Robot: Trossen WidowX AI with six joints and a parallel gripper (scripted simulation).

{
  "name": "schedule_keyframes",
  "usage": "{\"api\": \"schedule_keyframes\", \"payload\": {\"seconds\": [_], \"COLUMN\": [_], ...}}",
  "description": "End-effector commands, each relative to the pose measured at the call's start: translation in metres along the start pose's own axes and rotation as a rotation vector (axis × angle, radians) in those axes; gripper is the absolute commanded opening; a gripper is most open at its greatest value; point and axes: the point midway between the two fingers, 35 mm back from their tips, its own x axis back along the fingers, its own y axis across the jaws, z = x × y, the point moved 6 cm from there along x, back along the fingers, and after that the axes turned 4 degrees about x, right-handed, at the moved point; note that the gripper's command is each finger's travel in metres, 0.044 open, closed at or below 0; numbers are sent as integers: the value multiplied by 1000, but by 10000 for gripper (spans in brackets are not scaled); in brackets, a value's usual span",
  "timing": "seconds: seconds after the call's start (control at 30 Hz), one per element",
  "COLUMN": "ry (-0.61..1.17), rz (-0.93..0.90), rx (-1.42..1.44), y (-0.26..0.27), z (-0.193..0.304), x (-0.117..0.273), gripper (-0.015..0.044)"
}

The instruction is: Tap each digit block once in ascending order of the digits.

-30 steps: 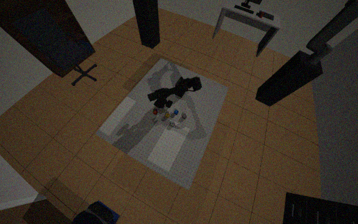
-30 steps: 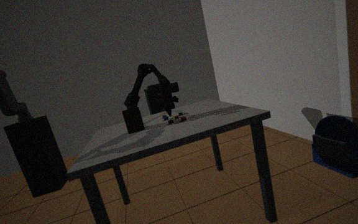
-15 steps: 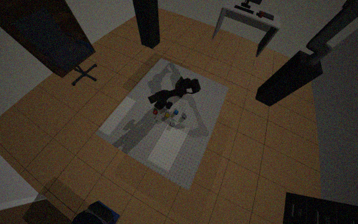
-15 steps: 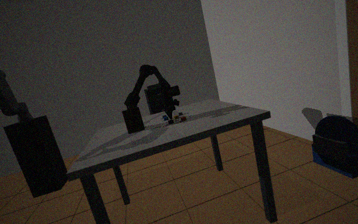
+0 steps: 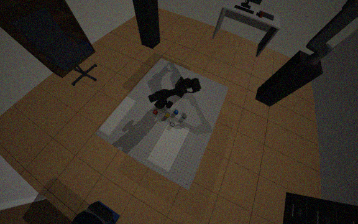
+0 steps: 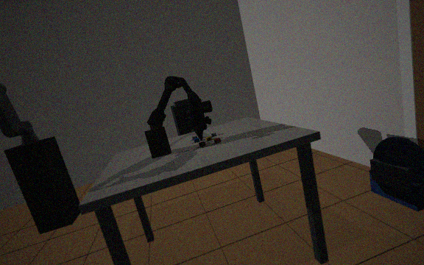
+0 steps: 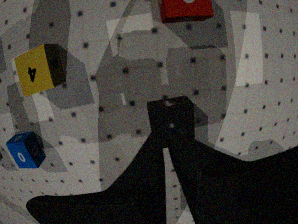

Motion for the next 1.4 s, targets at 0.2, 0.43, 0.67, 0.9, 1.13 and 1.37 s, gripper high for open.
{"api": "schedule_keyframes", "payload": {"seconds": [0.2,0.43,0.67,0.9,1.13,1.37], "ry": [-5,-4,-8,-10,-9,-10], "rz": [12,11,32,7,0,-3], "rx": [8,8,5,11,13,13], "y": [-2,0,57,148,161,161], "z": [-3,-1,-67,-118,-122,-123], "x": [81,95,99,96,95,17], "gripper": [20,20,20,20,20,20]}}
